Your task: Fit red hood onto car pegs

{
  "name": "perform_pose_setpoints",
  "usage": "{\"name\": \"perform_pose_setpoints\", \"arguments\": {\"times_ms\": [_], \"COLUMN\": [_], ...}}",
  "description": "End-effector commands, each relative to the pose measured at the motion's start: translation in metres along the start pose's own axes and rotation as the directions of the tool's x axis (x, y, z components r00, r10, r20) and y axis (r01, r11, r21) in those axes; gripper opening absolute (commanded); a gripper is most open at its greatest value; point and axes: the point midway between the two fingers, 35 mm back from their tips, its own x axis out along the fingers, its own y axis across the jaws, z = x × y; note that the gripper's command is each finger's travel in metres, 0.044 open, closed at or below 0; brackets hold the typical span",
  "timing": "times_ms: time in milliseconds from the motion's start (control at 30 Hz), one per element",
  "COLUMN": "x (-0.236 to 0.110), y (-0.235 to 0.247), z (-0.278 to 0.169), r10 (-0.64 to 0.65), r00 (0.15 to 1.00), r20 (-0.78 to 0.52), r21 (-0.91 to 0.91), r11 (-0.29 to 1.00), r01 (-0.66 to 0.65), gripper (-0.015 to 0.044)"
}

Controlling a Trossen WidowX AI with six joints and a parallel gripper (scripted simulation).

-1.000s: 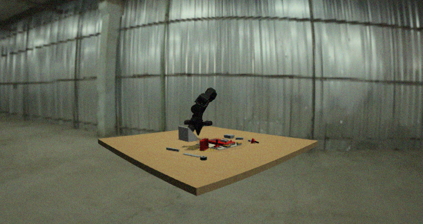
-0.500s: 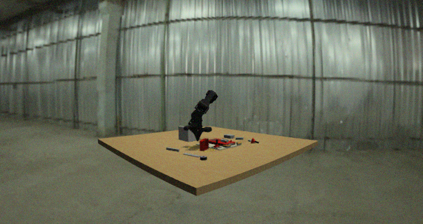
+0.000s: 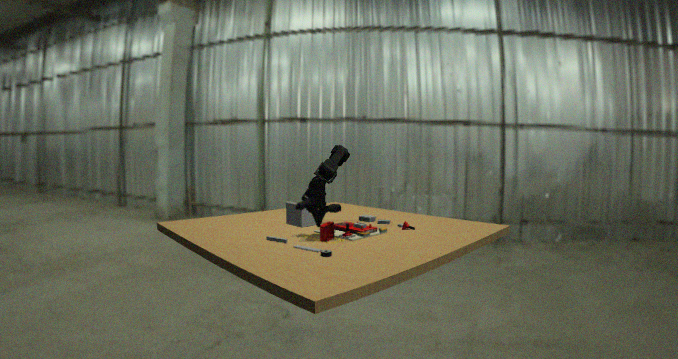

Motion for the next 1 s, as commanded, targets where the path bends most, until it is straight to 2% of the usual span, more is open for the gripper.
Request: {"name": "perform_pose_setpoints", "arguments": {"times_ms": [0,967], "x": [-0.001,-0.001], "y": [0.005,0.029], "z": [0.001,0.002], "r10": [0.005,0.006], "r00": [1.0,1.0], "r20": [-0.001,0.0], "r21": [0.003,0.003], "r11": [1.0,1.0], "r01": [-0.005,-0.006], "gripper": [0.0,0.0]}}
